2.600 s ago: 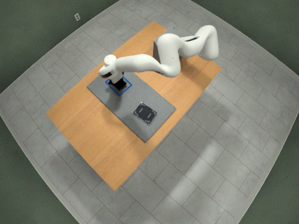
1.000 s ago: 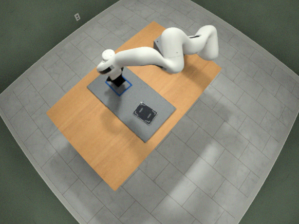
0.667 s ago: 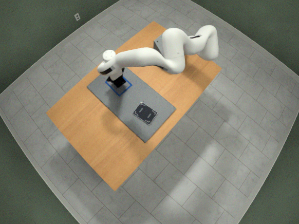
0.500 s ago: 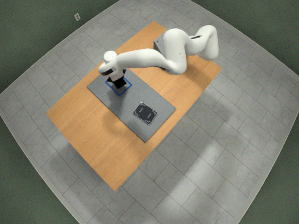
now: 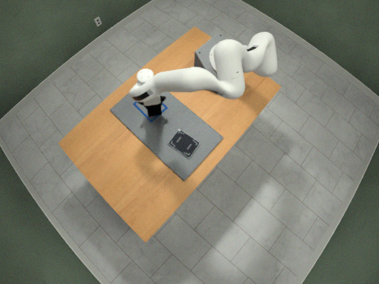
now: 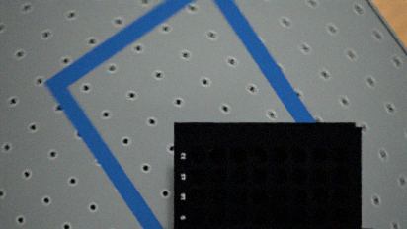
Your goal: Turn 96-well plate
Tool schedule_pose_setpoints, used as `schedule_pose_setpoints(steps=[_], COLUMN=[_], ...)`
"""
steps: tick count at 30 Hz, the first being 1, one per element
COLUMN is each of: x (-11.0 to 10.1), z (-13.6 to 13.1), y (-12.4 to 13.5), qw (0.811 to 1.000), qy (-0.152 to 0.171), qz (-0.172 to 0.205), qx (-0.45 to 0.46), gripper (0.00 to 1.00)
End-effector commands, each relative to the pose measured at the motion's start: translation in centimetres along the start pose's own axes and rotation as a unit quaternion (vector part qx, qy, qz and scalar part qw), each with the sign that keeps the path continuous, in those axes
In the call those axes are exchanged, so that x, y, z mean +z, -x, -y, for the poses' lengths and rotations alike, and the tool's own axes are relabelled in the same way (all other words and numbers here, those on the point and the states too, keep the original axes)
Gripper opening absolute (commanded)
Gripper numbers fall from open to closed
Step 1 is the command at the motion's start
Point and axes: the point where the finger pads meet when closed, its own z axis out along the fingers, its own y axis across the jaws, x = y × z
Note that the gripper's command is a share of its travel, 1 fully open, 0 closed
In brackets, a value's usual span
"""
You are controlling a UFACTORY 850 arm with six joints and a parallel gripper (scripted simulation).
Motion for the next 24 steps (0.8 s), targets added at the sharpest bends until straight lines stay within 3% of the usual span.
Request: schedule_pose_setpoints(steps=[1,13,15,24], x=[-0.2,-0.3,-0.3,-0.3], z=[-0.8,-2.9,-2.9,-4.4], y=[1.5,5.0,5.0,7.5], qw=[0.995,0.957,0.957,0.903], qy=[0.005,0.003,0.003,0.002], qz=[-0.009,-0.009,-0.009,-0.010], qx=[0.094,0.290,0.290,0.430], gripper=[0.00,0.00,0.00,0.00])
